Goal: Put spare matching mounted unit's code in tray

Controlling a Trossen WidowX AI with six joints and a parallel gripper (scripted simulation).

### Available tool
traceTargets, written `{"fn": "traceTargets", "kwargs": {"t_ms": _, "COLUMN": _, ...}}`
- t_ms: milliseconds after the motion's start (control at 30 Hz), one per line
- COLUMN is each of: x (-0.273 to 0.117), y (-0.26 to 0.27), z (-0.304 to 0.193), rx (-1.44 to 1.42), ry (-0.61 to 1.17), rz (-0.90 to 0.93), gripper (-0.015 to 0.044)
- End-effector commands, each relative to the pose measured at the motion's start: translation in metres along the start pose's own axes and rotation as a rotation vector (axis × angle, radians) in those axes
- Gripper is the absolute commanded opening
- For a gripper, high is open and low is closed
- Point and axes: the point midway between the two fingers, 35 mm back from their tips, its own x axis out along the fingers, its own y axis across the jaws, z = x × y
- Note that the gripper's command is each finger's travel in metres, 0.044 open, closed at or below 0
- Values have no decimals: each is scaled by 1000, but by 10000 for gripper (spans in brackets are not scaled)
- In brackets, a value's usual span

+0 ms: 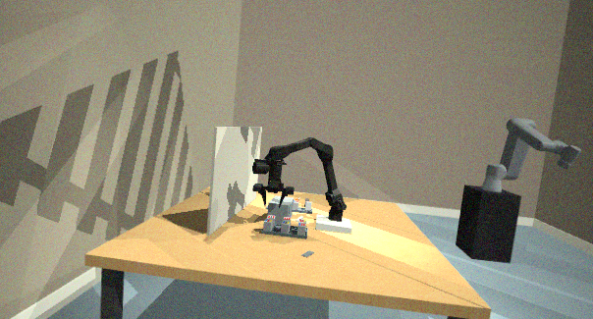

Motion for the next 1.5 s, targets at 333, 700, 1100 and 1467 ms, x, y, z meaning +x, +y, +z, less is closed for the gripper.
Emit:
{"fn": "traceTargets", "kwargs": {"t_ms": 333, "x": 14, "y": -2, "z": 2, "rx": -5, "ry": -8, "rz": -3, "gripper": 300}}
{"fn": "traceTargets", "kwargs": {"t_ms": 700, "x": 32, "y": -3, "z": 2, "rx": -5, "ry": -8, "rz": -3, "gripper": 300}}
{"fn": "traceTargets", "kwargs": {"t_ms": 1100, "x": 52, "y": -3, "z": 3, "rx": -5, "ry": -8, "rz": -3, "gripper": 300}}
{"fn": "traceTargets", "kwargs": {"t_ms": 1467, "x": 70, "y": -2, "z": 2, "rx": -5, "ry": -8, "rz": -3, "gripper": 300}}
